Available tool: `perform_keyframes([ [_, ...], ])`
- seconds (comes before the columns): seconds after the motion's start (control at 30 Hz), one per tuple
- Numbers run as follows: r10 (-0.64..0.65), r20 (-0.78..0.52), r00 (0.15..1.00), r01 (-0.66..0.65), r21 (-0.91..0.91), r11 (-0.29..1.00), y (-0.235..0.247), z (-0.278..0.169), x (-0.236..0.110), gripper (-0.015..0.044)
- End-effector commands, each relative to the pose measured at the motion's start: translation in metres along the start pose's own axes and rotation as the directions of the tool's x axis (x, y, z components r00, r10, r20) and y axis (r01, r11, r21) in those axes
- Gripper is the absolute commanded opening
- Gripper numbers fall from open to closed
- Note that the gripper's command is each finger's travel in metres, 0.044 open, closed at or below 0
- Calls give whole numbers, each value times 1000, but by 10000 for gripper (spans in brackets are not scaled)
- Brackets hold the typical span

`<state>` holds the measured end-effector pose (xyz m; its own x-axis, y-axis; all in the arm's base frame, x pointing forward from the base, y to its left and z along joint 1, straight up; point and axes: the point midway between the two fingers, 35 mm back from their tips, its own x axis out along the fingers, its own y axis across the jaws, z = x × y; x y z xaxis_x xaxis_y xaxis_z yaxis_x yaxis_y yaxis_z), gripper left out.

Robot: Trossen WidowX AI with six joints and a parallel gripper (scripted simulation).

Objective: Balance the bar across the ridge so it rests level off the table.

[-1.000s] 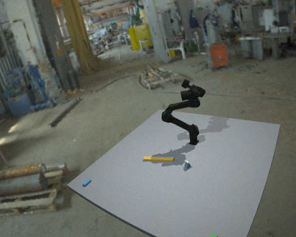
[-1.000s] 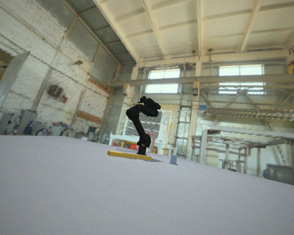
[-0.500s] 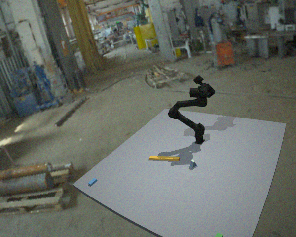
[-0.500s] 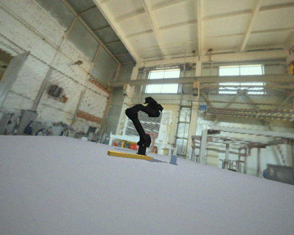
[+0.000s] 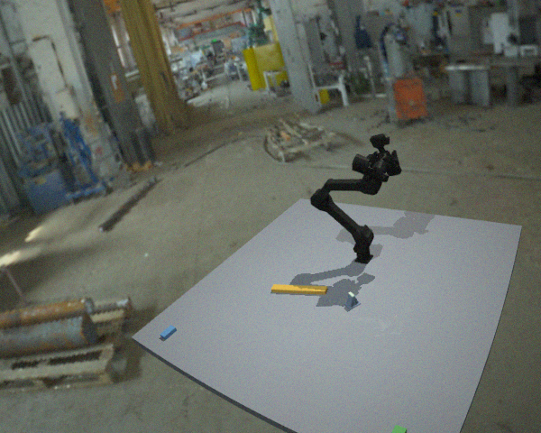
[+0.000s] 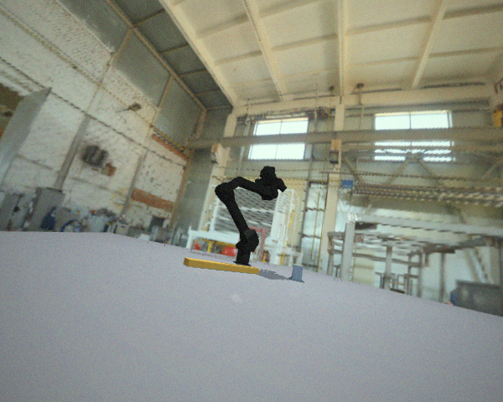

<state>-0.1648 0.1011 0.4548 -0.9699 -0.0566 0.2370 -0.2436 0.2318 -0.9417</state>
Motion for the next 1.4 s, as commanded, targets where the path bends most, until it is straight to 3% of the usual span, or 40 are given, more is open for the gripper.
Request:
perform_keyframes([
  [0.0, -2, -104, 995, 12, 90, 996, -1, -26, -7, 315],
  [0.33, 5, -341, 940, 93, 272, 958, 2, -84, -36, 315],
  [0.63, 14, -543, 840, 217, 359, 908, 3, -128, -73, 315],
  [0.97, 28, -756, 654, 414, 389, 823, 8, -174, -133, 315],
  [1.37, 80, -920, 384, 655, 333, 679, 15, -207, -218, 315],
])
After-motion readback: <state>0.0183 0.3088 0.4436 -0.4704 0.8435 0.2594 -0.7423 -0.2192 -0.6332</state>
